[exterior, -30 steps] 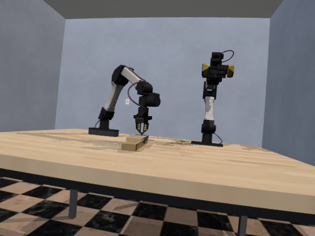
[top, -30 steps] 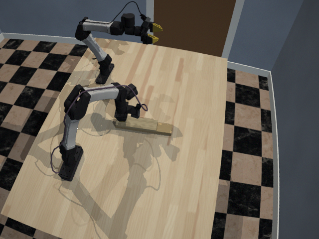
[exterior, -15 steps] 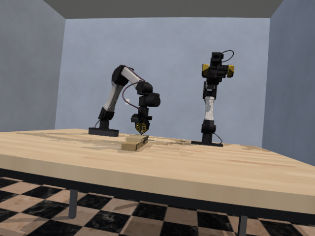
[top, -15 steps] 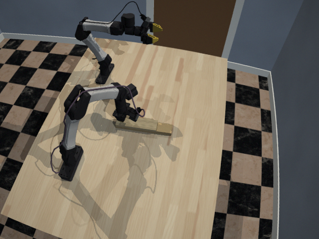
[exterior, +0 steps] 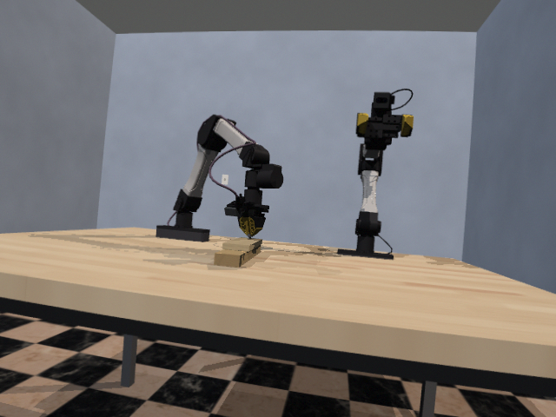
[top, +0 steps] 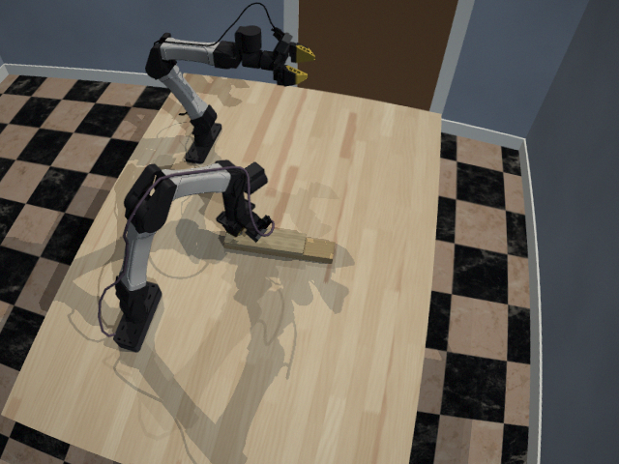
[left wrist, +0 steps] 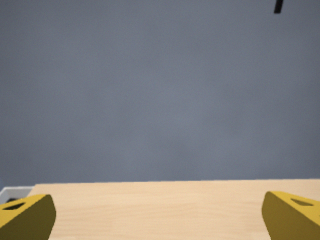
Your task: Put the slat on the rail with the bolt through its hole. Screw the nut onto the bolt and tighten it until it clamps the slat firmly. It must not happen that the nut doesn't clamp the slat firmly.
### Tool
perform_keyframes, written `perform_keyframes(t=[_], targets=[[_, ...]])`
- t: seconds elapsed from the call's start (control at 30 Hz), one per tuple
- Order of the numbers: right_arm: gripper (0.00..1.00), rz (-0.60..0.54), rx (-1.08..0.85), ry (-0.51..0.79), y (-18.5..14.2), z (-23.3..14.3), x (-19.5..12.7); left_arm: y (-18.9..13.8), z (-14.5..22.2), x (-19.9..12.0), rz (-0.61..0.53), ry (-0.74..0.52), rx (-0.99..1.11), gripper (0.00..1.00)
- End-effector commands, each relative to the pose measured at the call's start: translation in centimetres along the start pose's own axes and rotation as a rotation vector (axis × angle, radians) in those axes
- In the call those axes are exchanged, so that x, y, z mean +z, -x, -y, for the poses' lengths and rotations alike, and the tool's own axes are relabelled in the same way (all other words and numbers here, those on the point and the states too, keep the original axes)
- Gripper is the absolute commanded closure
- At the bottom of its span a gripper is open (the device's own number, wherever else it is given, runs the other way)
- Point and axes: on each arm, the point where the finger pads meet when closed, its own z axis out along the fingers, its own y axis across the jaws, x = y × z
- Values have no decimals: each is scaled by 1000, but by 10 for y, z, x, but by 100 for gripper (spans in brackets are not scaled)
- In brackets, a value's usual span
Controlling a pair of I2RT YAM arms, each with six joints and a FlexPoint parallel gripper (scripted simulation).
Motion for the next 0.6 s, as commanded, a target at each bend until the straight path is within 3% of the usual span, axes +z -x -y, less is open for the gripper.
perform_keyframes(t=[0.0,0.57], targets=[[86,14,81,-9,4,3,10,6,2,0,18,-12,3,0],[86,16,381,-7,4,3,10,6,2,0,18,-12,3,0]])
